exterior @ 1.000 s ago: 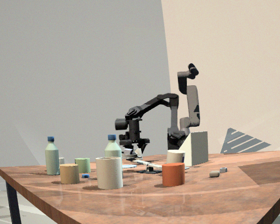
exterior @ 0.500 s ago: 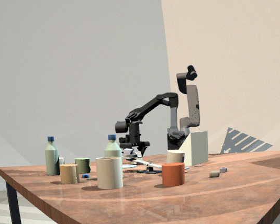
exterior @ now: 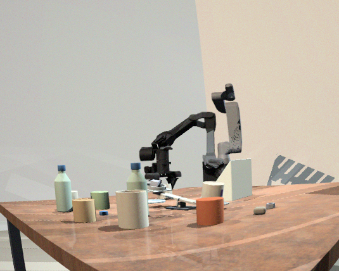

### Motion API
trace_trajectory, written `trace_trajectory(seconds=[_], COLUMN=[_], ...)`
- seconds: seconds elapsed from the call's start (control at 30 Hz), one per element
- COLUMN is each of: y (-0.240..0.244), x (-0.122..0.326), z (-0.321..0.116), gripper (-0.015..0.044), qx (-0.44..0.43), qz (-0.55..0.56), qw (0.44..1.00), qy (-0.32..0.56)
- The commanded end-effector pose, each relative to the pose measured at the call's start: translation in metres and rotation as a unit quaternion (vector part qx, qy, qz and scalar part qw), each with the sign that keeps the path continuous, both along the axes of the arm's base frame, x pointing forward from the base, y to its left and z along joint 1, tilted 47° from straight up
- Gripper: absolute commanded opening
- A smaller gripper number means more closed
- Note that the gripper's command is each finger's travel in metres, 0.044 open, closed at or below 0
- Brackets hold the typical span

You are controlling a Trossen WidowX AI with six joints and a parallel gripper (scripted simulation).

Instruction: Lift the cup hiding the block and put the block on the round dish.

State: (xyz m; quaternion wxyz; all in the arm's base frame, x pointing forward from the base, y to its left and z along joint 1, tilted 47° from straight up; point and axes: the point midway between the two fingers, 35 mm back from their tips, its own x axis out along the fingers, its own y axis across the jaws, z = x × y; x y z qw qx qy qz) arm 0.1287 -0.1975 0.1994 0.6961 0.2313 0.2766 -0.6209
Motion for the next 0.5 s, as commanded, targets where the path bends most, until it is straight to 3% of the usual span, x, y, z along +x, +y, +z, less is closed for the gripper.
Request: trace_trajectory(seconds=[0.0,0.17,0.37,0.47], y=[0.004,0.036,0.040,0.043], x=[0.000,-0.003,-0.004,0.003], z=[0.004,0.031,0.035,0.039], gripper=[0.0440,0.0440,0.0440,0.0361], qx=[0.001,0.004,0.003,0.002], qz=[-0.001,0.000,0.001,0.012], qw=[1.000,1.000,1.000,1.000], qy=[-0.001,0.000,0.000,-0.021])
